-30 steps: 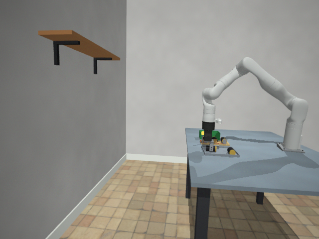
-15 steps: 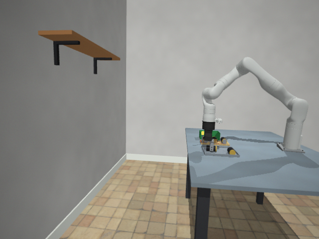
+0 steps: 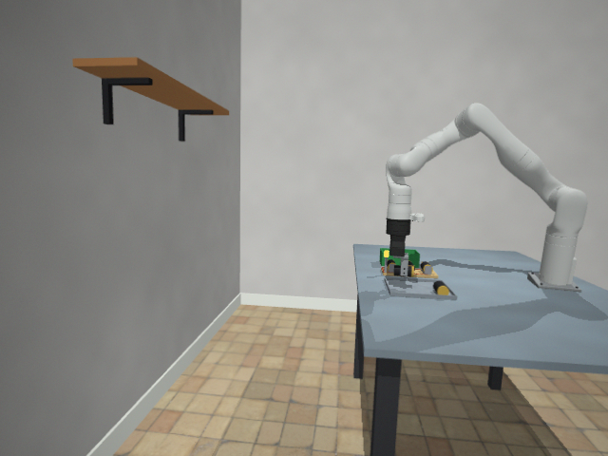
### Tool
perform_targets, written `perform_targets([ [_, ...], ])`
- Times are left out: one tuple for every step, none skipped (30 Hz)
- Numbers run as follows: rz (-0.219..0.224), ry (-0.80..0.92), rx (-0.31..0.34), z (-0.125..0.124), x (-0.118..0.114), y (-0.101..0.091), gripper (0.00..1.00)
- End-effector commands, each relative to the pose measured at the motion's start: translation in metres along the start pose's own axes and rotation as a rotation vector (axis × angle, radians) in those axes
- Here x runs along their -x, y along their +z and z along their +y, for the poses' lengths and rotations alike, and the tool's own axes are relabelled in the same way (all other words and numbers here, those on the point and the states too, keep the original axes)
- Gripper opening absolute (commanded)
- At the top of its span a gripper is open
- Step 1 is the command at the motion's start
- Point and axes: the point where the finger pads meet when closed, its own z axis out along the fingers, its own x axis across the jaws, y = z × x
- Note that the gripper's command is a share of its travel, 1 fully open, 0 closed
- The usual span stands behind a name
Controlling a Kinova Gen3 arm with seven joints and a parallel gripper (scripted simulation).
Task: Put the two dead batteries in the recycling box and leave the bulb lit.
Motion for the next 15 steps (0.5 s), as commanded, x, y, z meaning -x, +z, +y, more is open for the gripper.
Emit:
perform_targets([
  [0.001,0.001,0.007,0.002,0.0,-0.004,0.57],
  [0.001,0.001,0.007,0.002,0.0,-0.004,0.57],
  [0.001,0.001,0.007,0.002,0.0,-0.004,0.57],
  [0.001,0.001,0.007,0.002,0.0,-0.005,0.57],
  [0.001,0.001,0.007,0.002,0.0,-0.006,0.57],
  [0.001,0.001,0.007,0.002,0.0,-0.009,0.57],
  [0.001,0.001,0.007,0.002,0.0,-0.009,0.57],
  [0.001,0.001,0.007,0.002,0.0,-0.009,0.57],
  [0.001,0.001,0.007,0.002,0.0,-0.012,0.57],
  [0.001,0.001,0.007,0.002,0.0,-0.017,0.57],
  [0.001,0.001,0.007,0.002,0.0,-0.023,0.57],
  [0.001,0.001,0.007,0.002,0.0,-0.03,0.57],
  [0.001,0.001,0.007,0.002,0.0,-0.037,0.57],
  [0.001,0.001,0.007,0.002,0.0,-0.045,0.57],
  [0.001,0.001,0.007,0.002,0.0,-0.052,0.57],
])
